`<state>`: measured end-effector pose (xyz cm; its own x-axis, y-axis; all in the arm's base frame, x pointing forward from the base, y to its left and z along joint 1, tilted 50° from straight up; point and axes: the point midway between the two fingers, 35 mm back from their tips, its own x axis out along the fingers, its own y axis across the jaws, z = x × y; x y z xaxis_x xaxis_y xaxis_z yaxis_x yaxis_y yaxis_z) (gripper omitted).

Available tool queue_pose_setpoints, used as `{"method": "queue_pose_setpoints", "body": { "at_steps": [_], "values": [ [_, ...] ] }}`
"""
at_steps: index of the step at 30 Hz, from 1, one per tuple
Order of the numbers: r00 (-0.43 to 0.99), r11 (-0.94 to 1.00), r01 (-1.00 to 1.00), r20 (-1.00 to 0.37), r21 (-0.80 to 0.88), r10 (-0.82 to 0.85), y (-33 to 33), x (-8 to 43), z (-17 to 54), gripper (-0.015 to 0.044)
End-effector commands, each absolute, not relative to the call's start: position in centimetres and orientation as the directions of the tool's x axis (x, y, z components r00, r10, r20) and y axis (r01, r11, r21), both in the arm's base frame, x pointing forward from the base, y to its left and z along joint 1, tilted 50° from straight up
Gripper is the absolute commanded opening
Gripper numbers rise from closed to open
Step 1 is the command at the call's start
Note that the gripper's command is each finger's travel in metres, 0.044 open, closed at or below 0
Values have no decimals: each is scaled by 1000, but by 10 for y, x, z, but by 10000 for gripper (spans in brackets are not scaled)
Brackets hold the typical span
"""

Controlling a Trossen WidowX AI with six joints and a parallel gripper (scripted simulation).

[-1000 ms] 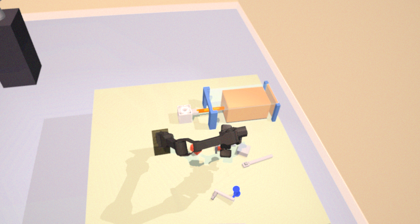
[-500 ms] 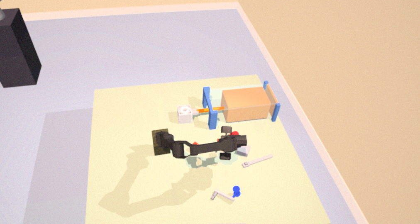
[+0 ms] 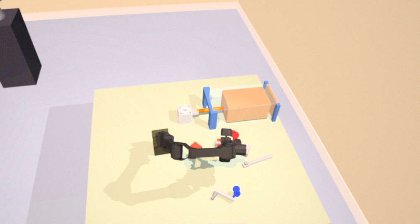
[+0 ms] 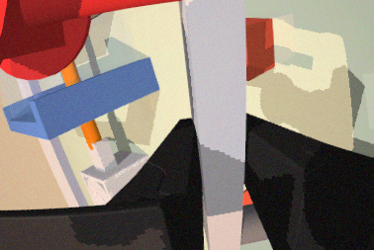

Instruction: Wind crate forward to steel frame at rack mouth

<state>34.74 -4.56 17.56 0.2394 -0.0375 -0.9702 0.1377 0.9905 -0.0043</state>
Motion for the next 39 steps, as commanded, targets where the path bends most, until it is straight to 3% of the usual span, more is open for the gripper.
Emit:
{"method": "queue_pose_setpoints", "body": {
  "at_steps": [1,20,39],
  "values": [
    [255,991,115,-966,63,32,-44,348,177,0],
    [287,939,34,-904,341,318,-44,348,177,0],
    [293,795,-58,-751,604,592,-44,347,177,0]
  ]
}}
